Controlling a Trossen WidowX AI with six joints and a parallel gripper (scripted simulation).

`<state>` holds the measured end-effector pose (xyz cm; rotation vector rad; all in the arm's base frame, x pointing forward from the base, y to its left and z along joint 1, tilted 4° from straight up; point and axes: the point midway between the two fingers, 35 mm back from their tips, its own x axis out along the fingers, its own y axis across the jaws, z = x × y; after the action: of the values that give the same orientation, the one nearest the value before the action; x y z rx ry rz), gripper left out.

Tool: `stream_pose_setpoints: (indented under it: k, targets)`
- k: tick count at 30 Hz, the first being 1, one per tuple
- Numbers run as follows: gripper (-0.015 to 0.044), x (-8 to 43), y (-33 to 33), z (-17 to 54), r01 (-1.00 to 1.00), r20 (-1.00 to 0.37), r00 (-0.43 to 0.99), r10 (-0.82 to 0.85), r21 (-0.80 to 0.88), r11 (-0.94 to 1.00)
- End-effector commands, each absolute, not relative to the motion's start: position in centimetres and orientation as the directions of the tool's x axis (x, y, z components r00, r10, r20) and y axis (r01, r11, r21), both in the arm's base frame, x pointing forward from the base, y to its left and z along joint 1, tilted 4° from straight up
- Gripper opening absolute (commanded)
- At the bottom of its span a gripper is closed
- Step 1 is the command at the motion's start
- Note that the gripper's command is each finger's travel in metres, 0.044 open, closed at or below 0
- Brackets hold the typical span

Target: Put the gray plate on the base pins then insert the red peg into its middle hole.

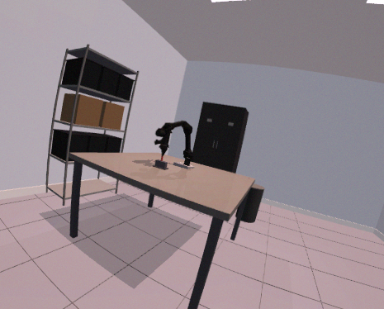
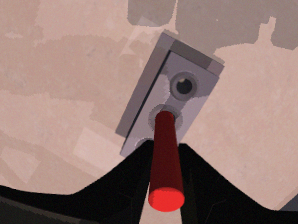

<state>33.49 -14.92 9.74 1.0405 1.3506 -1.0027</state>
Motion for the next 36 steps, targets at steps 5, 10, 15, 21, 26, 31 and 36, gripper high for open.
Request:
stream_pose_setpoints:
  k: [5,10,15,21,26,31,36]
  targets:
    - [0.0000,33.51,-14.91,9.62,0.967,-0.999,-0.009,0.036,0.000,0.255]
    - [0.0000,33.50,-14.91,9.57,0.967,-0.999,-0.009,0.036,0.000,0.255]
    - [0.0000,33.50,-14.91,9.54,0.967,-0.999,-0.009,0.036,0.000,0.255]
    - [0.0000,33.48,-14.91,9.59,0.967,-0.999,-0.009,0.036,0.000,0.255]
    - [0.0000,33.48,-14.91,9.59,0.967,-0.999,-0.009,0.036,0.000,0.255]
    - [0.0079,33.48,-14.91,9.59,0.967,-0.999,-0.009,0.036,0.000,0.255]
    - [0.0150,33.48,-14.91,9.59,0.967,-0.999,-0.009,0.036,0.000,0.255]
